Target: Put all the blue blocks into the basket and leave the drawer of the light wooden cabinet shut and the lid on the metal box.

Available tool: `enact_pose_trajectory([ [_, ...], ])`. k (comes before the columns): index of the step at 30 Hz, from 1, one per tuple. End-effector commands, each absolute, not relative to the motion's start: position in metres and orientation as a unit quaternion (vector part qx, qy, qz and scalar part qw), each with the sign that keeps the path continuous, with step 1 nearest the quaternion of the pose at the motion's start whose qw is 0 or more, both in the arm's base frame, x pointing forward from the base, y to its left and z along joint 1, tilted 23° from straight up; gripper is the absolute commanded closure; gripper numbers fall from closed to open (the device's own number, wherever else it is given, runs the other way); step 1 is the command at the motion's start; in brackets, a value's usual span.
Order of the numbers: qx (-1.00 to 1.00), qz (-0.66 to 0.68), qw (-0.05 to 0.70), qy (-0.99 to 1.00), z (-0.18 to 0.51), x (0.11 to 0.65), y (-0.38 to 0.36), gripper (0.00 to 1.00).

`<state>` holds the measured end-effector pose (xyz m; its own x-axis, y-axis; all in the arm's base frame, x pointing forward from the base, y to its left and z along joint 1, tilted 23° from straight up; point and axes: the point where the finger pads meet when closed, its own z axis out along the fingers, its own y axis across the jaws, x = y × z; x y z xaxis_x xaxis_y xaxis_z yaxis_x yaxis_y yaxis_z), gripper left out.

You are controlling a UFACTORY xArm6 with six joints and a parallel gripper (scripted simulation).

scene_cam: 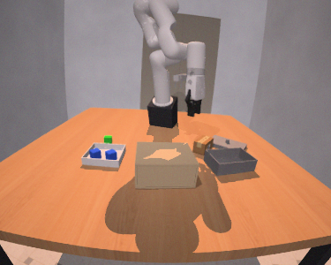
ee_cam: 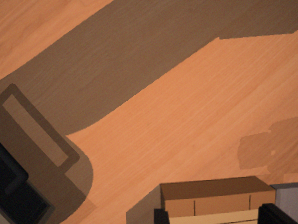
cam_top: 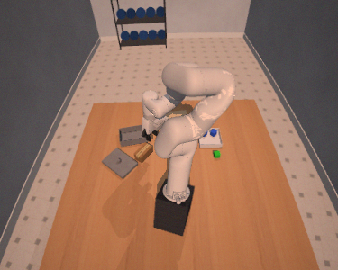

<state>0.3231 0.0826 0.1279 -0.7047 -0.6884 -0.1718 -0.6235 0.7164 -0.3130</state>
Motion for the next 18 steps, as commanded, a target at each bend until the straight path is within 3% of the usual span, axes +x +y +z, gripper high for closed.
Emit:
enact_pose_trajectory([
  [1,-0.347,-0.147,0.130,0.917,0.115,0.318,0.149,0.44],
  [15,-0.348,-0.147,0.130,0.917,0.085,0.305,0.294,0.44],
  [18,-0.348,-0.147,0.130,0.917,0.084,0.305,0.296,0.44],
])
